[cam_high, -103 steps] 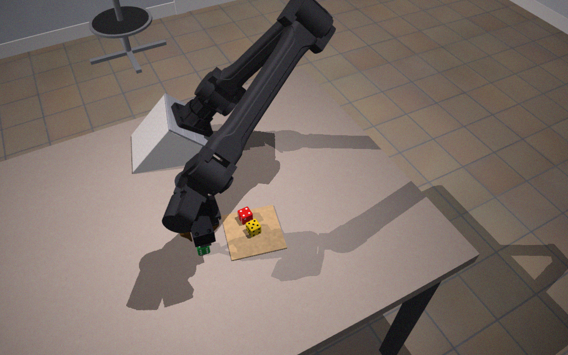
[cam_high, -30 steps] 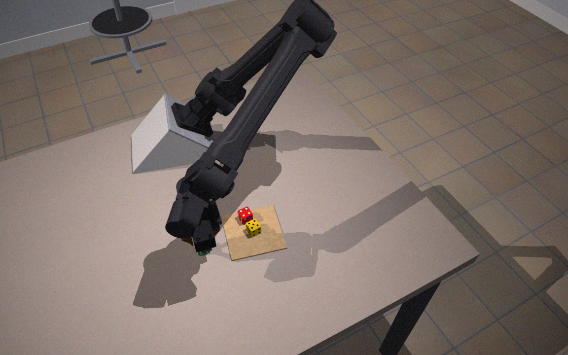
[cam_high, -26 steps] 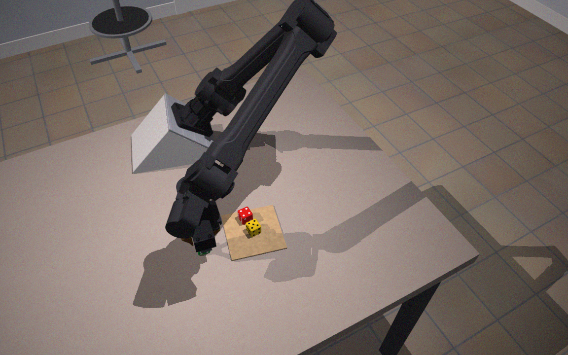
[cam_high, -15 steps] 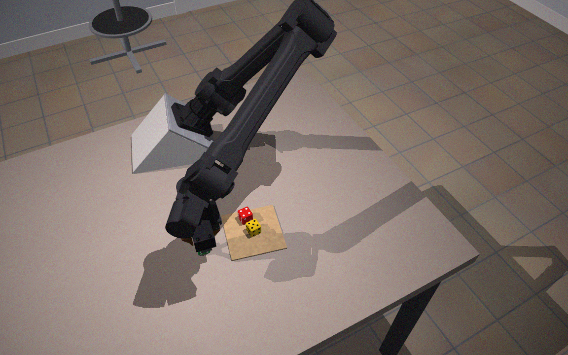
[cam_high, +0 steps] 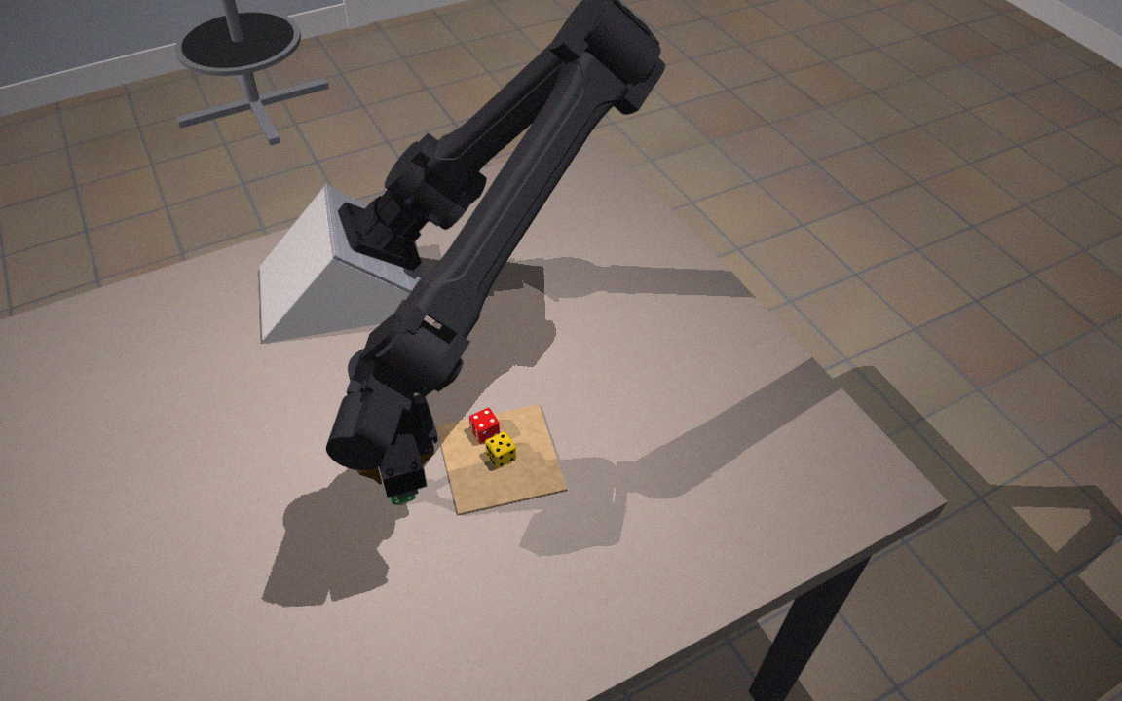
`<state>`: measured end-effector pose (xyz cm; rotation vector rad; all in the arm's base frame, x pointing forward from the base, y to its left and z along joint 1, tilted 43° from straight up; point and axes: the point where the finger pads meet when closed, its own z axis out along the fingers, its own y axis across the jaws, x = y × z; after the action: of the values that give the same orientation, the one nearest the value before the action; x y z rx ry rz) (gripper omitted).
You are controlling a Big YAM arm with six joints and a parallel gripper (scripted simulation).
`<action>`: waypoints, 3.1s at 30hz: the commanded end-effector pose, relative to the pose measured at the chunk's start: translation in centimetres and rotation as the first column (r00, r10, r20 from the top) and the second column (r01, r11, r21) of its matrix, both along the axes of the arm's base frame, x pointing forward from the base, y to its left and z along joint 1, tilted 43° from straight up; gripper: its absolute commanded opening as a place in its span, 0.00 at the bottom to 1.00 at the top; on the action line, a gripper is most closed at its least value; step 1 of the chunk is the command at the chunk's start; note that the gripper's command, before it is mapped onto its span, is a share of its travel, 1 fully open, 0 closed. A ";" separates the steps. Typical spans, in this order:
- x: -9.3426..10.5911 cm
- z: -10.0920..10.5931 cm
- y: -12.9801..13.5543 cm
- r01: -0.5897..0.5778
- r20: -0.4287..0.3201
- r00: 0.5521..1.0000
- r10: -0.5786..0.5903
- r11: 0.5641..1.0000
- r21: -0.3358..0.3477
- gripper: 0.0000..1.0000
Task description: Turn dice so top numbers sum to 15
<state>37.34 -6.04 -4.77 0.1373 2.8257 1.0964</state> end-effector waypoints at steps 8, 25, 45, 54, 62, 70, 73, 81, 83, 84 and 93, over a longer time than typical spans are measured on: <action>0.9 -0.1 0.1 -0.007 0.012 1.000 0.007 1.000 -0.003 0.45; 0.9 -0.1 0.1 -0.007 0.012 1.000 0.007 1.000 -0.003 0.45; 0.9 -0.1 0.1 -0.007 0.012 1.000 0.007 1.000 -0.003 0.45; 1.5 0.1 -0.2 -0.005 0.017 1.000 0.005 1.000 -0.006 0.45; 1.3 0.0 0.0 -0.005 0.011 1.000 0.005 1.000 -0.003 0.45; 1.3 0.0 0.0 -0.005 0.011 1.000 0.005 1.000 -0.003 0.45; 1.3 0.0 0.0 -0.005 0.011 1.000 0.005 1.000 -0.003 0.45; 1.3 0.0 0.0 -0.005 0.011 1.000 0.005 1.000 -0.003 0.45; 1.3 0.0 0.0 -0.005 0.011 1.000 0.005 1.000 -0.003 0.45; 1.3 0.0 0.0 -0.005 0.011 1.000 0.005 1.000 -0.003 0.45; 1.3 0.0 0.0 -0.005 0.011 1.000 0.005 1.000 -0.003 0.45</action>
<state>37.35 -6.04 -4.78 0.1368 2.8252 1.0955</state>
